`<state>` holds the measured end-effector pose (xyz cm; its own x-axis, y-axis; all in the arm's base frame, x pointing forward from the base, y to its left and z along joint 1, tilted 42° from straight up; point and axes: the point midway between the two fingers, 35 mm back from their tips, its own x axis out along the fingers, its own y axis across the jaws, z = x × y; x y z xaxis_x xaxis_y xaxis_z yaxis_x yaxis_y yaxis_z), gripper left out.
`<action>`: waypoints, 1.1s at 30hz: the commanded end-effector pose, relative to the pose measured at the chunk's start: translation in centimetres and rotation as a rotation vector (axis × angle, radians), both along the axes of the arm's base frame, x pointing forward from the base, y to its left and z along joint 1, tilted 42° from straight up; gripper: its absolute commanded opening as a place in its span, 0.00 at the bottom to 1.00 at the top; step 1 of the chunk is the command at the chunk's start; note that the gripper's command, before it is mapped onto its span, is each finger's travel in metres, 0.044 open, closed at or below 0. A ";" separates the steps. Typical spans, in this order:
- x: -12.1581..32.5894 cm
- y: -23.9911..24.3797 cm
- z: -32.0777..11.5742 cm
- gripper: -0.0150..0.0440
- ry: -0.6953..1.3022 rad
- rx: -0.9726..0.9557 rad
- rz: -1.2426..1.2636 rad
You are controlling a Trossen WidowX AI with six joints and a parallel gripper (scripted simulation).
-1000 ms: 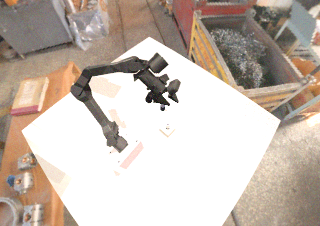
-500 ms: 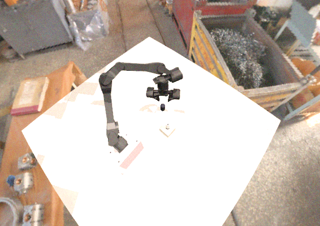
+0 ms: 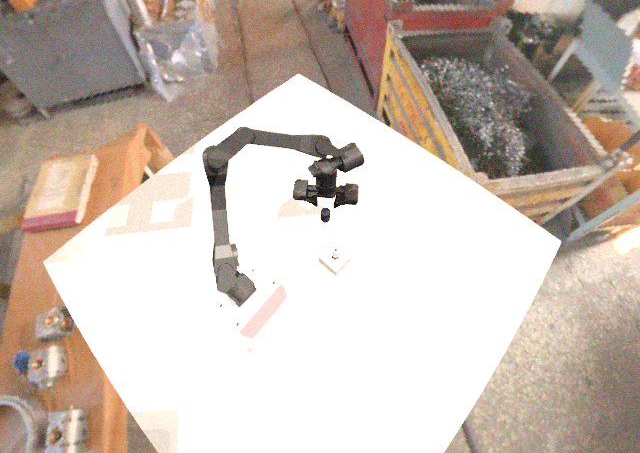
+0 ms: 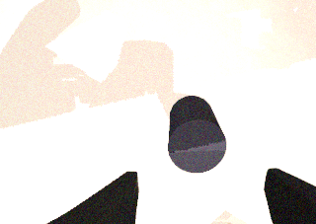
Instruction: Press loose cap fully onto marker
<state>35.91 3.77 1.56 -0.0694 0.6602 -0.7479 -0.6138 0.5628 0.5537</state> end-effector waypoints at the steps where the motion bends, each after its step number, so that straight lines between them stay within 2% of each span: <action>1: -0.1 0.8 -1.0 0.68 0.001 0.004 -0.007; 33: -0.5 3.9 -4.6 0.68 0.001 0.006 -0.007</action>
